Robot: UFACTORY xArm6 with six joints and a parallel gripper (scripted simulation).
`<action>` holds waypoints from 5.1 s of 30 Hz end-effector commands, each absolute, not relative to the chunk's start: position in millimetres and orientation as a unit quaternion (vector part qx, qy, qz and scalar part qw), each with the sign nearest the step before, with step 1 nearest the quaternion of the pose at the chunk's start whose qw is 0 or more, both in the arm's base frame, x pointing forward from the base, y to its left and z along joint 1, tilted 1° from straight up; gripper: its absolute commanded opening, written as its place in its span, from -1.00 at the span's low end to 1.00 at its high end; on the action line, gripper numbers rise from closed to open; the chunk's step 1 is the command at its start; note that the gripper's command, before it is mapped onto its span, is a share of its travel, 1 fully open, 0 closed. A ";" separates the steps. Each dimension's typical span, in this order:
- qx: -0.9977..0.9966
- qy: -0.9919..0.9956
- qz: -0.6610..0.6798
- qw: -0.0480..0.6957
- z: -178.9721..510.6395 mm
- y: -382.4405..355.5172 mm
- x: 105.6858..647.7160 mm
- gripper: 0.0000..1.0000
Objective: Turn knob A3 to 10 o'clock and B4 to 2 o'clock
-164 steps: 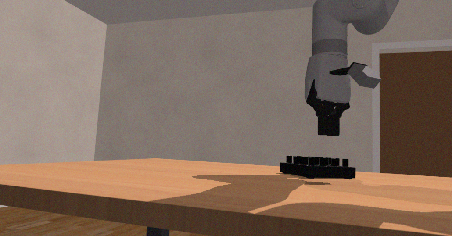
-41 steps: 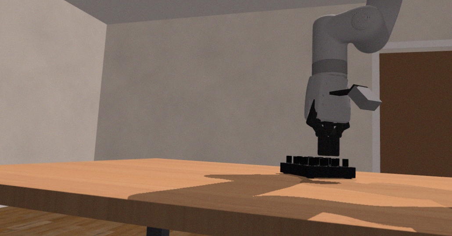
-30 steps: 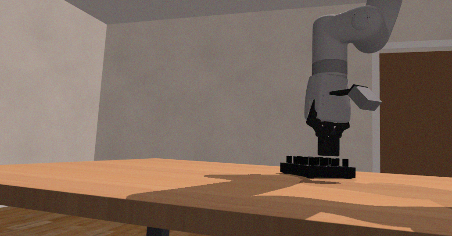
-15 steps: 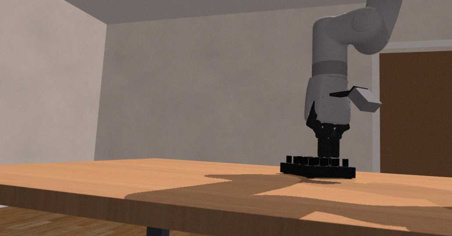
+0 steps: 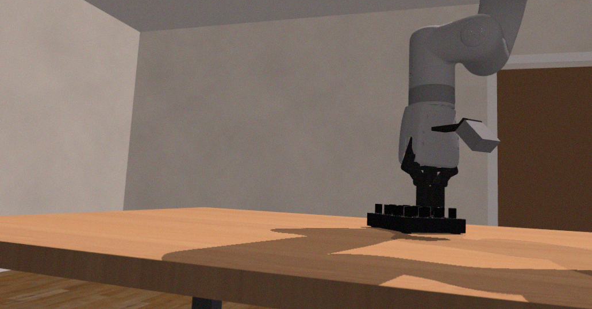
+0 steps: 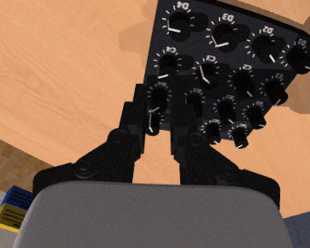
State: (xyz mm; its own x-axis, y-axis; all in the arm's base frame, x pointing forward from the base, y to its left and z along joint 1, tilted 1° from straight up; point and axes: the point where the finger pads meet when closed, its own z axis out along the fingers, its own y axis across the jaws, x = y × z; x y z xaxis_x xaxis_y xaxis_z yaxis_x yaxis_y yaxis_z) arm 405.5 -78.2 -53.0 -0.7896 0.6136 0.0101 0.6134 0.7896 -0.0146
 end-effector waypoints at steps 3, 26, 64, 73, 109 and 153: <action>-0.324 -0.946 0.005 0.005 -52.6 -78.5 407.1 -0.61; -0.324 -0.946 0.005 0.005 -52.6 -78.5 407.1 -0.61; -0.324 -0.946 0.005 0.005 -52.6 -78.5 407.1 -0.84; -0.330 -0.944 0.005 0.005 -52.6 -78.5 407.1 -0.84; -0.485 -0.875 0.006 0.004 -52.6 -78.5 407.1 -0.61; -0.485 -0.875 0.006 0.004 -16.8 -78.3 407.7 -0.61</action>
State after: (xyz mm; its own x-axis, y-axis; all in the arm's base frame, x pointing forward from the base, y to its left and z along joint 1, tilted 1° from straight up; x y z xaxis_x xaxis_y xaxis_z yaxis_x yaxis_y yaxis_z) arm 406.6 -78.1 -20.4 -0.5304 0.8477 0.0034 0.8476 0.5304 -0.0161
